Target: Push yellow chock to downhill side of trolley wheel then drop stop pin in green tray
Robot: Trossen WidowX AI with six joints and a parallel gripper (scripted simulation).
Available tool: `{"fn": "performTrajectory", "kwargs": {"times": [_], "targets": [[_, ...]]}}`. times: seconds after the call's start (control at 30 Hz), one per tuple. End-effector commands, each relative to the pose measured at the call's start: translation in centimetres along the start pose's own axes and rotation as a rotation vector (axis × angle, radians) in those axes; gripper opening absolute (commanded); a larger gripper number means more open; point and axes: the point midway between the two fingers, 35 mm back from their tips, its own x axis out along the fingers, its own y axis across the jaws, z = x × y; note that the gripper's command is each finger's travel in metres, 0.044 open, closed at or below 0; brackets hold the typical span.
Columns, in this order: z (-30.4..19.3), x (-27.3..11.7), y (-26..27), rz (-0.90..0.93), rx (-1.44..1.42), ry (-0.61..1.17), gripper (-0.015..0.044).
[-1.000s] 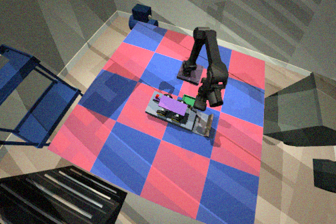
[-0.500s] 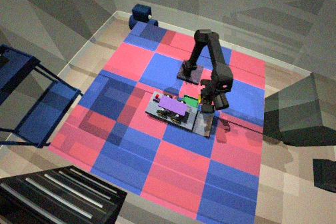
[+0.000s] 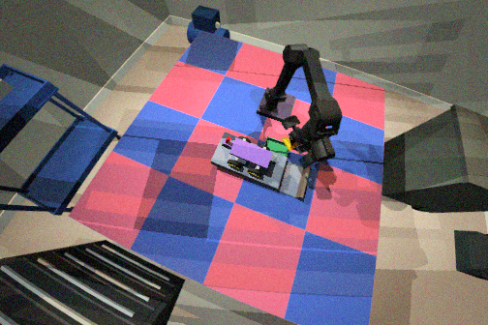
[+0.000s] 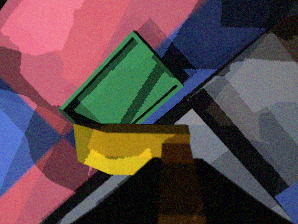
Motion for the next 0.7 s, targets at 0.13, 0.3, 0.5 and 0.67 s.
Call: {"fn": "performTrajectory", "kwargs": {"times": [0.13, 0.3, 0.5, 0.67], "targets": [[-0.03, -0.06, -0.16, 0.017, -0.284, 0.018, 0.0], [0.01, -0.06, -0.2, 0.029, -0.466, 0.024, 0.0], [0.06, -0.06, -0.24, 0.045, -0.683, 0.029, 0.0], [0.07, -0.06, -0.26, 0.049, -0.737, 0.03, 0.0]]}}
